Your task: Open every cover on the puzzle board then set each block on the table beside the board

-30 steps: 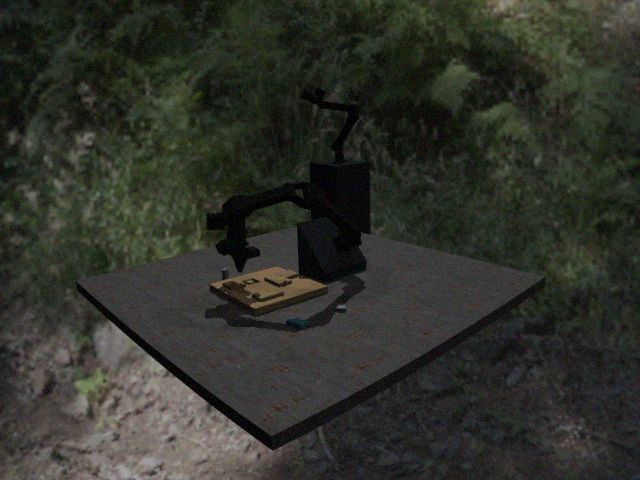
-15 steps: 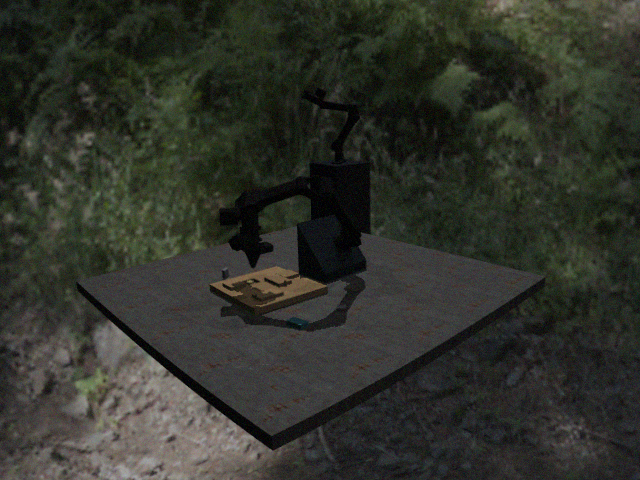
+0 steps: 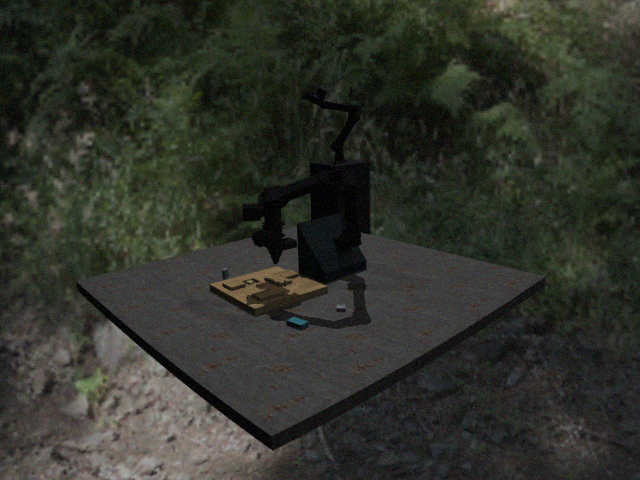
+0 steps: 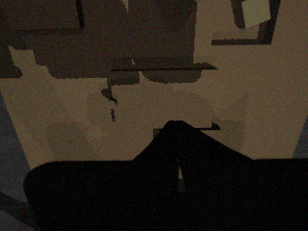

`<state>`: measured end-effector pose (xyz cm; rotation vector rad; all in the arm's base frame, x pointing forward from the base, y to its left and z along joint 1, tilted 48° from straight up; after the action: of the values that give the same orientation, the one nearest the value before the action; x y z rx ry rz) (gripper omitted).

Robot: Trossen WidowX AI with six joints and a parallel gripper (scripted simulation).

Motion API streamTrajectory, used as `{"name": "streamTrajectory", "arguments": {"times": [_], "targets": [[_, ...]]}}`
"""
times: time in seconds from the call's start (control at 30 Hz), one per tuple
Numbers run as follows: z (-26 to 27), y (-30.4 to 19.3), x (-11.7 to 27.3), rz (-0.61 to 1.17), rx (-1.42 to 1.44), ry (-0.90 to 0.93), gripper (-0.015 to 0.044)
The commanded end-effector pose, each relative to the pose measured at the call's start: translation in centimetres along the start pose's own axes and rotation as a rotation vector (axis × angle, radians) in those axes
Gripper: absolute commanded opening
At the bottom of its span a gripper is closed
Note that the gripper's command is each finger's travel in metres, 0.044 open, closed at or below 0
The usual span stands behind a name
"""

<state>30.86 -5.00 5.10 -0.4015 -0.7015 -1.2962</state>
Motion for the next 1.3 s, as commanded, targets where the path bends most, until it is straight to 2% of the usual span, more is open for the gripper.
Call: {"name": "streamTrajectory", "arguments": {"times": [0.0,0.27,1.27], "targets": [[1.5,-2.1,0.0,0.000,0.012,-0.008,0.0000],[3.7,-5.7,-0.6,-0.004,0.003,-0.003,0.0000],[3.7,-5.8,-0.6,-0.004,0.003,-0.003,0.0000]]}}
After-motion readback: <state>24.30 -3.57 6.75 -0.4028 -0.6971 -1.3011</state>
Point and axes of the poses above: the point midway between the two fingers, 35 mm back from their tips, its own x axis back along the fingers, its own z axis across the jaws, y = z × x, the point moved 8 cm from there along x, back along the fingers, and after that the axes turned 11 degrees about x, right-handed, at the moved point
